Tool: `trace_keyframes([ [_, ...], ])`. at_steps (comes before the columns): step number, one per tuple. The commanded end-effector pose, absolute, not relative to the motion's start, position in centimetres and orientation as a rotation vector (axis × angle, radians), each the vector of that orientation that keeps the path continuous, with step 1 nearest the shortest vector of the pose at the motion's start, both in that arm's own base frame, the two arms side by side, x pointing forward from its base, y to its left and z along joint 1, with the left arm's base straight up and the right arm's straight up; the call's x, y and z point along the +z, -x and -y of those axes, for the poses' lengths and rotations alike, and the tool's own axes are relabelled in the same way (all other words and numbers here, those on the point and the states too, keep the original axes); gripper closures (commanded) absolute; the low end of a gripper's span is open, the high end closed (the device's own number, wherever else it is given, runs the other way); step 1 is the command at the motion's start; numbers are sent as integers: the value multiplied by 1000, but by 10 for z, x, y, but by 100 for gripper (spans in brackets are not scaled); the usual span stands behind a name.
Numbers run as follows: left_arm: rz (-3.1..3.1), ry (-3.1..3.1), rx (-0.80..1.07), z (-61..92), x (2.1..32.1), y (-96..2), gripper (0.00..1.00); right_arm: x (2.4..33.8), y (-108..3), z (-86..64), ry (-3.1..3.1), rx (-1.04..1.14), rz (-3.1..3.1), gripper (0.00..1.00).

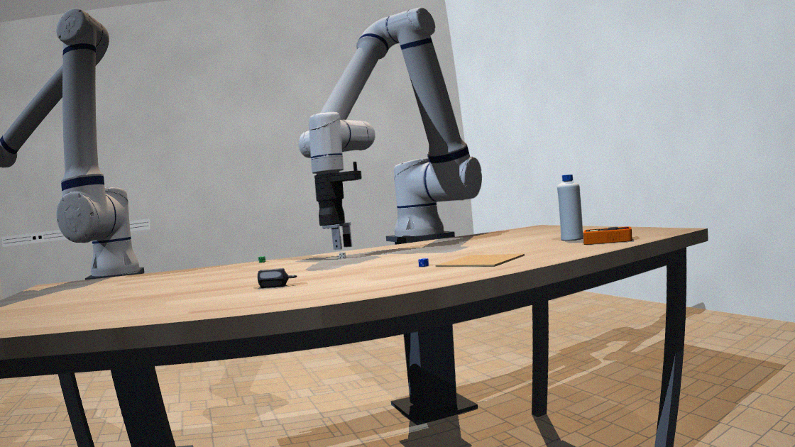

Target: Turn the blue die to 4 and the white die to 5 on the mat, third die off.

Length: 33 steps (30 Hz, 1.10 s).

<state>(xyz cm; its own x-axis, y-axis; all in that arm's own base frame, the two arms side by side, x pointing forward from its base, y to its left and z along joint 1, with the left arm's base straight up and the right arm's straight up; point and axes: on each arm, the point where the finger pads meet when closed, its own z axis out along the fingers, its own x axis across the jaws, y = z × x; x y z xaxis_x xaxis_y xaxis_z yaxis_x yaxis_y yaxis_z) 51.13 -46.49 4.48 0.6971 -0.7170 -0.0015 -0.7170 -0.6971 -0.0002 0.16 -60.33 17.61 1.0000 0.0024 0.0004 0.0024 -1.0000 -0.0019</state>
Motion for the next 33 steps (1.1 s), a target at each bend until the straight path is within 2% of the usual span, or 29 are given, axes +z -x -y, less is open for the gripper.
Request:
trace_keyframes([
  [1, -1223, 2894, 0, 465, 46, -517, 0, 177, -1, 604, 3141, 0, 4, 0],
  [14, -1223, 2894, 0, 456, 45, -568, 0, 177, -1, 604, 3141, 0, 4, 0],
  [33, -1223, 2894, 0, 432, 46, -702, 0, 177, -1, 604, 3141, 0, 4, 0],
])
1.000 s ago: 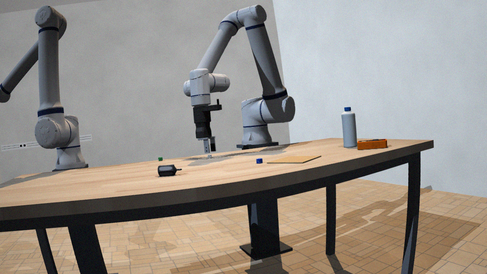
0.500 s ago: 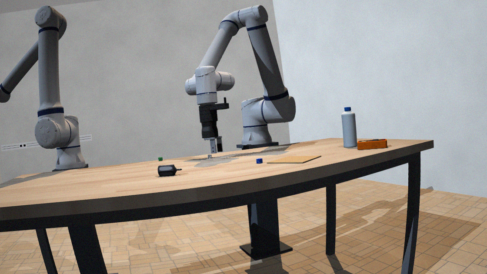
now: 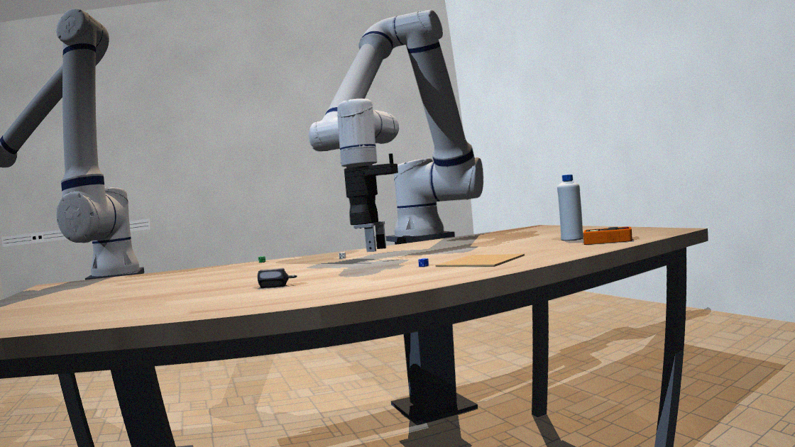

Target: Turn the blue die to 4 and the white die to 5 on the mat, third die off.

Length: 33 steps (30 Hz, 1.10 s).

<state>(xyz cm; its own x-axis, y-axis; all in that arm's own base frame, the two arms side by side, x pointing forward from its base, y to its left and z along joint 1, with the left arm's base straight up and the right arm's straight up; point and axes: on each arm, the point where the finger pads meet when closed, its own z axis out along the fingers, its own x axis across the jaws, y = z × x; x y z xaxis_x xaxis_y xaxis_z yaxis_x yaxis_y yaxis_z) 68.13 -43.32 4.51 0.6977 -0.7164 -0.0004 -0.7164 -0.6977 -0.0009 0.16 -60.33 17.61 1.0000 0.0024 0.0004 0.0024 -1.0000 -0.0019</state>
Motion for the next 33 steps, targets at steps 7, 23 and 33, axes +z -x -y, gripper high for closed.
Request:
trace_keyframes([
  [7, -1223, 2894, 0, 421, 46, -763, 0, 177, -1, 604, 3141, 0, 4, 0],
  [23, -1223, 2894, 0, 406, 45, -848, 0, 177, -1, 604, 3141, 0, 4, 0],
  [33, -1223, 2894, 0, 402, 46, -868, 0, 177, -1, 604, 3141, 0, 4, 0],
])
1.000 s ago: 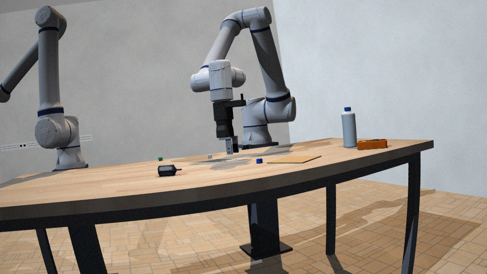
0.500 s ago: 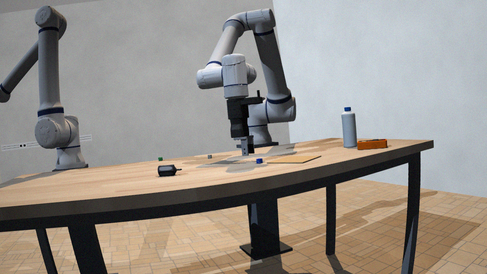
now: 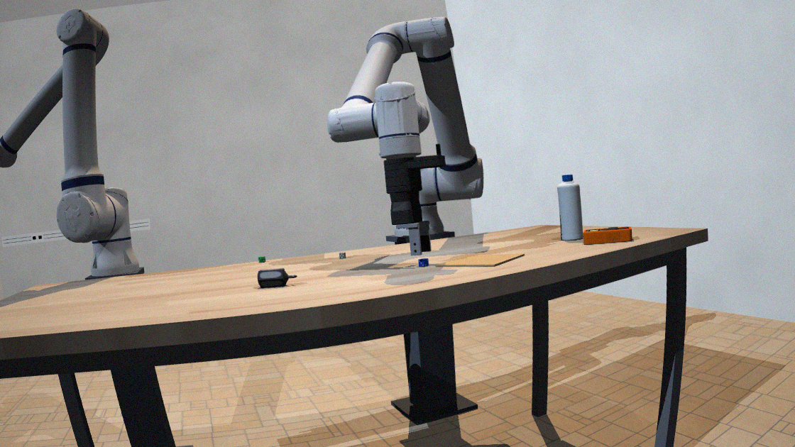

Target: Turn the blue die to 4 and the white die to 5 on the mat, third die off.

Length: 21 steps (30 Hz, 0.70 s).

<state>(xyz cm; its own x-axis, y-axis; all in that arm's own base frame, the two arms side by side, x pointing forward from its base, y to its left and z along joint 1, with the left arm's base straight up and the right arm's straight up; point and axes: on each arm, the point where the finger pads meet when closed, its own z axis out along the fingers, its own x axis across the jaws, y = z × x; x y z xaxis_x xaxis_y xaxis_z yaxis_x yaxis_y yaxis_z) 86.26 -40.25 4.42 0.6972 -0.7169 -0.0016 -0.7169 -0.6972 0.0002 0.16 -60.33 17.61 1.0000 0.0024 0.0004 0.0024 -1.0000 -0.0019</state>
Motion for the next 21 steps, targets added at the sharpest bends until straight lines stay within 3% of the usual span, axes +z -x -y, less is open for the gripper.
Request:
trace_keyframes([
  [1, -1223, 2894, 0, 402, 46, -870, 0, 177, -1, 604, 3141, 0, 4, 0],
  [21, -1223, 2894, 0, 401, 45, -873, 0, 177, -1, 604, 3141, 0, 4, 0],
])
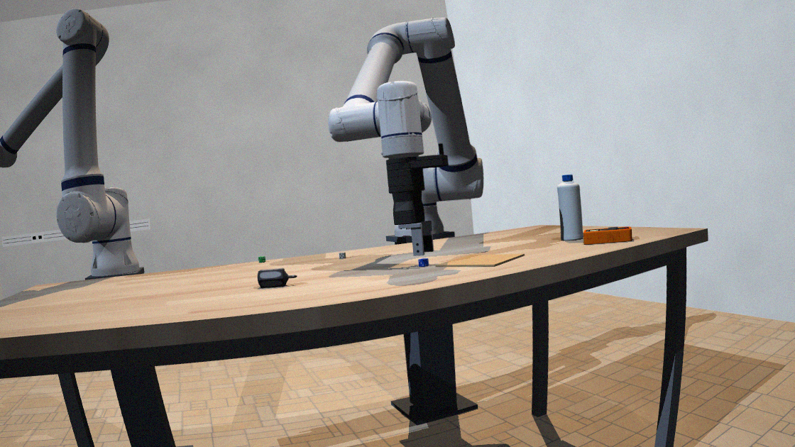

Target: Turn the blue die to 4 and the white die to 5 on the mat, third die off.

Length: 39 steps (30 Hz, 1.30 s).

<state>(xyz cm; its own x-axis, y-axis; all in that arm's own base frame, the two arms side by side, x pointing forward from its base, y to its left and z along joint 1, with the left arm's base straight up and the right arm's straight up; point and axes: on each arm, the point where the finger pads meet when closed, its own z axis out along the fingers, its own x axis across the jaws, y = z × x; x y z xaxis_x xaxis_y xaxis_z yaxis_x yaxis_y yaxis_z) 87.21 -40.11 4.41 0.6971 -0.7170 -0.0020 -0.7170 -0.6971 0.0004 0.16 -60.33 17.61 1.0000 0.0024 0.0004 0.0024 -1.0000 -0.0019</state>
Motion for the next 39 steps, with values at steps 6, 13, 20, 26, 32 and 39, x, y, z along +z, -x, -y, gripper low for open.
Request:
trace_keyframes([
  [6, -1223, 2894, 0, 401, 45, -873, 0, 177, -1, 604, 3141, 0, 4, 0],
  [13, -1223, 2894, 0, 401, 45, -873, 0, 177, -1, 604, 3141, 0, 4, 0],
  [20, -1223, 2894, 0, 401, 45, -873, 0, 177, -1, 604, 3141, 0, 4, 0],
  [26, -1223, 2894, 0, 401, 46, -873, 0, 177, -1, 604, 3141, 0, 4, 0],
  [32, -1223, 2894, 0, 401, 53, -873, 0, 177, -1, 604, 3141, 0, 4, 0],
  [39, -1223, 2894, 0, 401, 103, -873, 0, 177, -1, 604, 3141, 0, 4, 0],
])
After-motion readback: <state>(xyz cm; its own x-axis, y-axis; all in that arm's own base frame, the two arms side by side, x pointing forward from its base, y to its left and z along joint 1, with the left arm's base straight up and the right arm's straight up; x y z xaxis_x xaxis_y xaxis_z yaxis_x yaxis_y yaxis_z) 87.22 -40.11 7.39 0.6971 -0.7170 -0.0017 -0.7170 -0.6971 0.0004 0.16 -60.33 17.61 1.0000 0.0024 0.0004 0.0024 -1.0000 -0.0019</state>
